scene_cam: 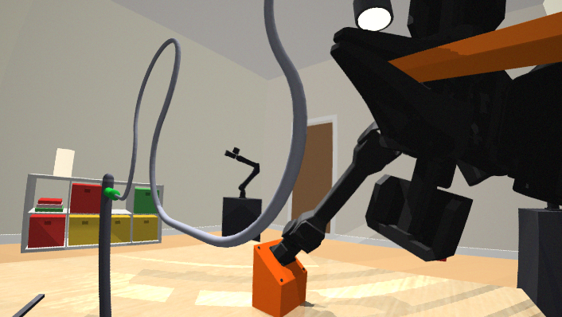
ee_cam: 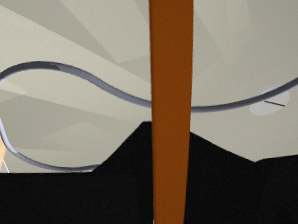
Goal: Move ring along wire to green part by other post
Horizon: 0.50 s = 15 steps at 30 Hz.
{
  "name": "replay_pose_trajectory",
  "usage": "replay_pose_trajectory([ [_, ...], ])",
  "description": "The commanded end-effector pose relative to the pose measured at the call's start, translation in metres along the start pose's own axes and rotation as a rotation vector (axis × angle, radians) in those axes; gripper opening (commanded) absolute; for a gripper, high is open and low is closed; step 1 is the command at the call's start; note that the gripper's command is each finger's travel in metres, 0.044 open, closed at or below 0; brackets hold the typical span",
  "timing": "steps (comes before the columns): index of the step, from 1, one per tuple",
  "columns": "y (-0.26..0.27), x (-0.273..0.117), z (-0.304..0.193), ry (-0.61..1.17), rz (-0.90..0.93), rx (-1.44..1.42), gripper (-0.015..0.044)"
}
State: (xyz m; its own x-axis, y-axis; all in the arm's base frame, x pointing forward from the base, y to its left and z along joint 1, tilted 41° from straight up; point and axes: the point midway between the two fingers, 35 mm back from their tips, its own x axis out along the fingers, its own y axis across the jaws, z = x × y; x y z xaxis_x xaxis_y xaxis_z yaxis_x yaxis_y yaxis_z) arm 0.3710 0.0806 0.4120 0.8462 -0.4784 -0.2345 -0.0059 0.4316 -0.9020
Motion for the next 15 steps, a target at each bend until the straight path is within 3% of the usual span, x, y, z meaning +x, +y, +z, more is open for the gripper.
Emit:
replay_pose_trajectory([
  [1,-0.010,-0.001,0.000,0.002,-0.023,-0.021,-0.0150],
  [15,-0.026,-0.002,0.002,0.004,-0.031,-0.046,-0.0150],
])
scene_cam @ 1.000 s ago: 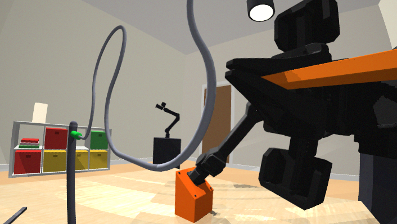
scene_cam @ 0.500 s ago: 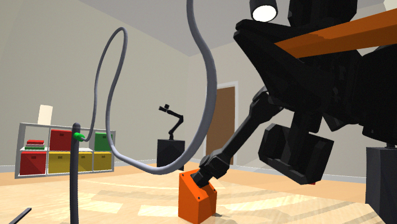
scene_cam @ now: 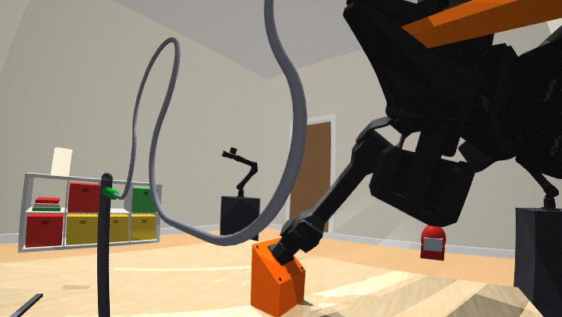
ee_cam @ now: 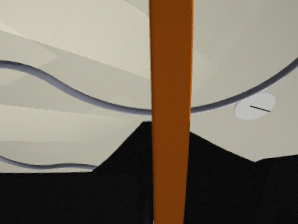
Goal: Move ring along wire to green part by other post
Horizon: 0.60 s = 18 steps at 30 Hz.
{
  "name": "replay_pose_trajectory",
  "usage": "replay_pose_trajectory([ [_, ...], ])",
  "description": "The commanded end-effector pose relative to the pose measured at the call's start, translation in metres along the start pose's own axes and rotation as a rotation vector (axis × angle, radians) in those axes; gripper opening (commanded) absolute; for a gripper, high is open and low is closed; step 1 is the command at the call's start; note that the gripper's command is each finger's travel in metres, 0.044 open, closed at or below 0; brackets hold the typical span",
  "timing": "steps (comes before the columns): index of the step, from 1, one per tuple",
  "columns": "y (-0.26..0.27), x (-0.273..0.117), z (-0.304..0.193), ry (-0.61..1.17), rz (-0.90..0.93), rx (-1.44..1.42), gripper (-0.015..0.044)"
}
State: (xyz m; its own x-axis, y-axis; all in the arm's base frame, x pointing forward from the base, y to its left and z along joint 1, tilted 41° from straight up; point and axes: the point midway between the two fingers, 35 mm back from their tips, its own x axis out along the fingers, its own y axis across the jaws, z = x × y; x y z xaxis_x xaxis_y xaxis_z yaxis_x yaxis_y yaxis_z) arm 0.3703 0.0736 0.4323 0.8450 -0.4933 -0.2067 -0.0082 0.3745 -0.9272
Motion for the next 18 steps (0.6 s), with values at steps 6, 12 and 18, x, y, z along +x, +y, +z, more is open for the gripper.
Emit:
replay_pose_trajectory([
  [6,-0.0059,-0.0003,0.0001,0.001,0.018,0.035,-0.0150],
  [12,-0.0054,-0.0004,0.0003,-0.001,0.049,0.086,-0.0150],
  [18,-0.0036,-0.0005,0.0005,-0.002,0.084,0.145,-0.0150],
])
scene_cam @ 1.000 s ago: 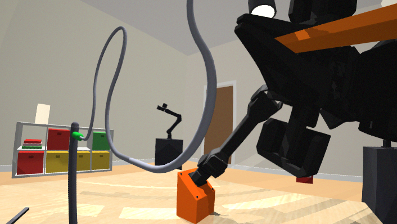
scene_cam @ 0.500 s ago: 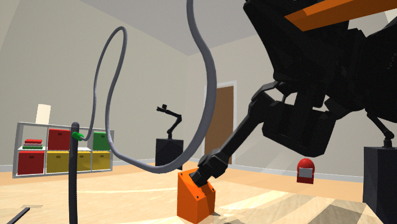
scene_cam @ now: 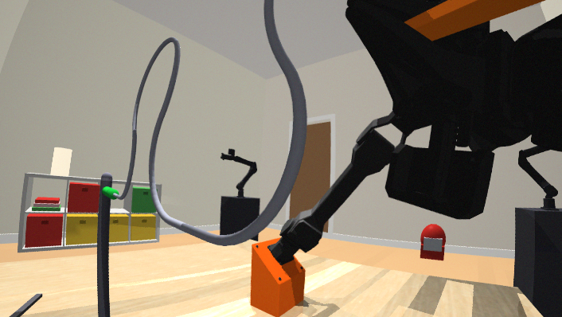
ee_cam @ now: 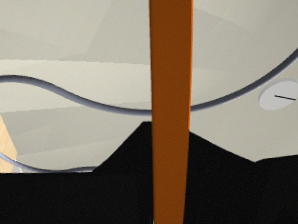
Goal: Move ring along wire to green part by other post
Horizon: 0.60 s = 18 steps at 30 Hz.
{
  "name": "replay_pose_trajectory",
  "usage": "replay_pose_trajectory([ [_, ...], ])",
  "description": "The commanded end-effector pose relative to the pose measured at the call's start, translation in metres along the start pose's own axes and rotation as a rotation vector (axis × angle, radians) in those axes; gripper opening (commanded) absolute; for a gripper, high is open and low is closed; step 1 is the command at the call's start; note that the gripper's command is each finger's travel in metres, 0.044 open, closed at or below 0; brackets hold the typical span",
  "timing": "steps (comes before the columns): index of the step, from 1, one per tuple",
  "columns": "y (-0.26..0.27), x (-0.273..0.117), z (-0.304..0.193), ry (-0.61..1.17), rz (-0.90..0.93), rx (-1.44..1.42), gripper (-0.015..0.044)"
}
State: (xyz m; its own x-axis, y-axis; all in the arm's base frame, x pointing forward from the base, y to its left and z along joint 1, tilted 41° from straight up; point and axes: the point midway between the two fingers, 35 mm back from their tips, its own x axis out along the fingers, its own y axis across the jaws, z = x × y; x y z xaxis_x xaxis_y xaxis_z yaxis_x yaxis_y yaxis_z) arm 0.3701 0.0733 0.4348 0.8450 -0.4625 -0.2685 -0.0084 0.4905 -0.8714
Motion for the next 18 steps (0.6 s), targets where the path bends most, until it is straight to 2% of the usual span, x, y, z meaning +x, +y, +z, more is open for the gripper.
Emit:
replay_pose_trajectory([
  [1,-0.0007,-0.0001,0.0002,-0.002,0.022,0.046,-0.0150],
  [18,0.0062,-0.0004,0.0011,-0.008,0.131,0.223,-0.0150],
])
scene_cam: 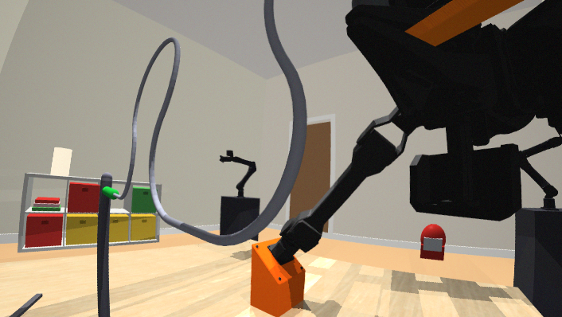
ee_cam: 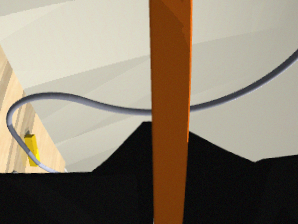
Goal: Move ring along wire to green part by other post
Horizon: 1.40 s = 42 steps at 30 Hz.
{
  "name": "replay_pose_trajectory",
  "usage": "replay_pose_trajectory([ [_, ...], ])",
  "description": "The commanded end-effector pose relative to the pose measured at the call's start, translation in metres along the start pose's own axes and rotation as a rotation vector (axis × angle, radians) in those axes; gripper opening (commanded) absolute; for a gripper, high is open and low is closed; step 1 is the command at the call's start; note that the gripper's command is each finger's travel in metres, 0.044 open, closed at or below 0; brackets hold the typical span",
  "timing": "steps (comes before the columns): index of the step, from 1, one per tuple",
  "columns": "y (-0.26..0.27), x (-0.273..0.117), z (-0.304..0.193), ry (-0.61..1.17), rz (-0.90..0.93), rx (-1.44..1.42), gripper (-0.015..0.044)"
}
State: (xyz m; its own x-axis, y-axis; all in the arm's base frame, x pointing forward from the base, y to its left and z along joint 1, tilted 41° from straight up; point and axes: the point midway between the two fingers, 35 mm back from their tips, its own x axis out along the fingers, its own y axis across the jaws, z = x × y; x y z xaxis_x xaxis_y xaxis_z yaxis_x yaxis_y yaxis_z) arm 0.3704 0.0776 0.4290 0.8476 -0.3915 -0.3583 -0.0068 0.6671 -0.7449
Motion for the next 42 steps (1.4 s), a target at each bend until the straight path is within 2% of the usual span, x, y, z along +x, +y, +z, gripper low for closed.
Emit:
replay_pose_trajectory([
  [1,-0.001,0.000,0.000,-0.003,0.022,0.047,-0.0150],
  [42,0.018,-0.002,0.006,-0.031,0.318,0.511,-0.0150],
])
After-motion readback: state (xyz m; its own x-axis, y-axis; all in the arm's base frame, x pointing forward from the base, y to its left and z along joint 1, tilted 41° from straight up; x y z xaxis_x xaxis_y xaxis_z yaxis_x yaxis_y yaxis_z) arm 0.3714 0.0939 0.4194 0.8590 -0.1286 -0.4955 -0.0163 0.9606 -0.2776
